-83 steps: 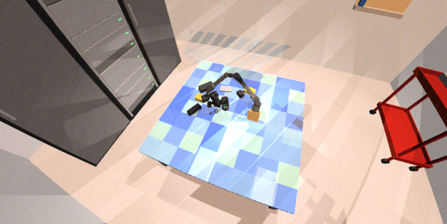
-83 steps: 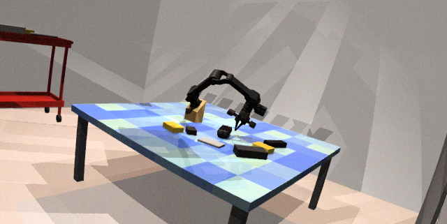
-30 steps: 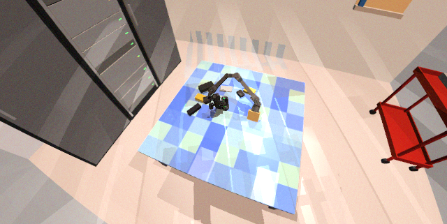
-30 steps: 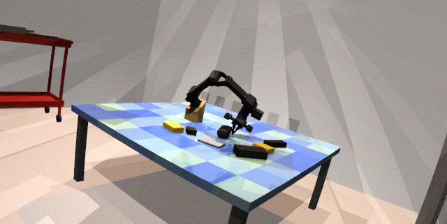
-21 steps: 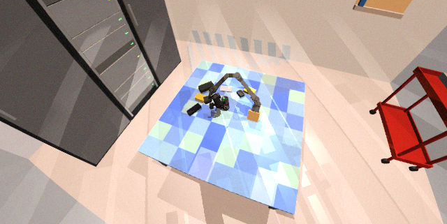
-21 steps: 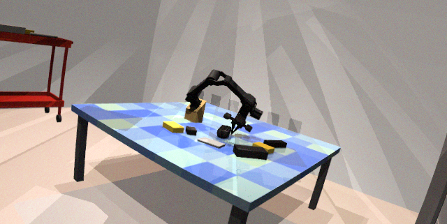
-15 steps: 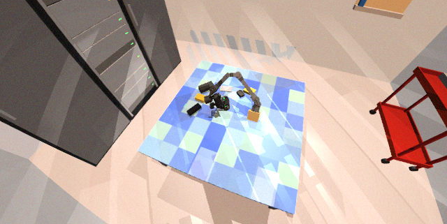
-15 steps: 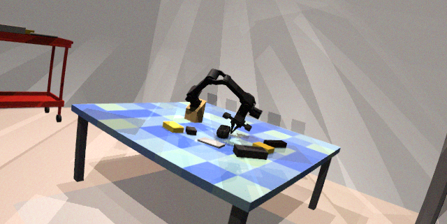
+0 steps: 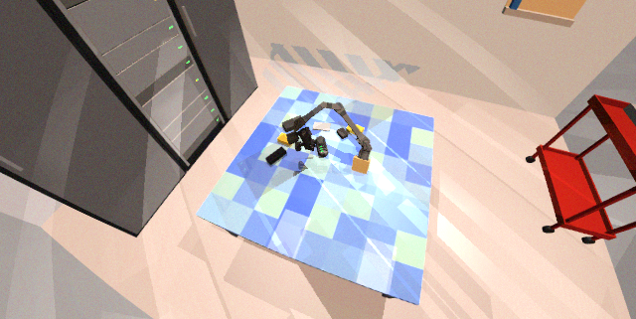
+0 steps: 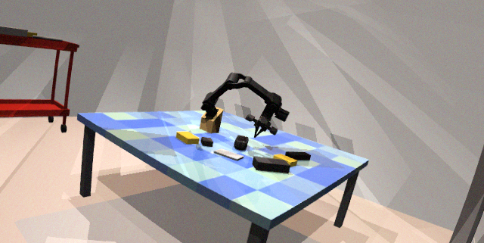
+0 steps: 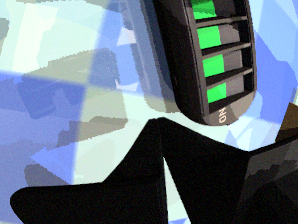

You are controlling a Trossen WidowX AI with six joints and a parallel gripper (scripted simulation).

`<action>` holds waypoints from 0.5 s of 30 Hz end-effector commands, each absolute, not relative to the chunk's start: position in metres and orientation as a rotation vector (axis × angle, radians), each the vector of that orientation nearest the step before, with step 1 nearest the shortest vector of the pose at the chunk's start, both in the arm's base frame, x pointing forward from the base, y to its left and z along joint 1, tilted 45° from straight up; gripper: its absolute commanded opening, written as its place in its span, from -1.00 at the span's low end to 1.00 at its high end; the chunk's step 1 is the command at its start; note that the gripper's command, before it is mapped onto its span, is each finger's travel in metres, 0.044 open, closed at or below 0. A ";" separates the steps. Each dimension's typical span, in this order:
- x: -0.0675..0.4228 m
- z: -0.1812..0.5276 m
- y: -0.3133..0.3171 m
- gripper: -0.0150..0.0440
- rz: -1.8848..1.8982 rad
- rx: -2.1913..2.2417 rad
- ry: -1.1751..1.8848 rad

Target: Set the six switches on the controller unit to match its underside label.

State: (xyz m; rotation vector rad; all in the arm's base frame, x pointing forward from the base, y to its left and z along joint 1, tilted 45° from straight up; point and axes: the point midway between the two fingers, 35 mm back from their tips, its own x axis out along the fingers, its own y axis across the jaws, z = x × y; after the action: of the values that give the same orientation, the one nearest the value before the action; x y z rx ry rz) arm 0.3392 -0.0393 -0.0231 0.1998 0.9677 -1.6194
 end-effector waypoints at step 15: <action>0.294 0.041 -0.062 -0.49 -1.357 0.238 0.983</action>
State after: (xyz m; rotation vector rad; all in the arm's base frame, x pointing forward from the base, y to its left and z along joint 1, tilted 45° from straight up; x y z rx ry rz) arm 0.3125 -0.0540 0.0295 0.2479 0.9839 -1.4234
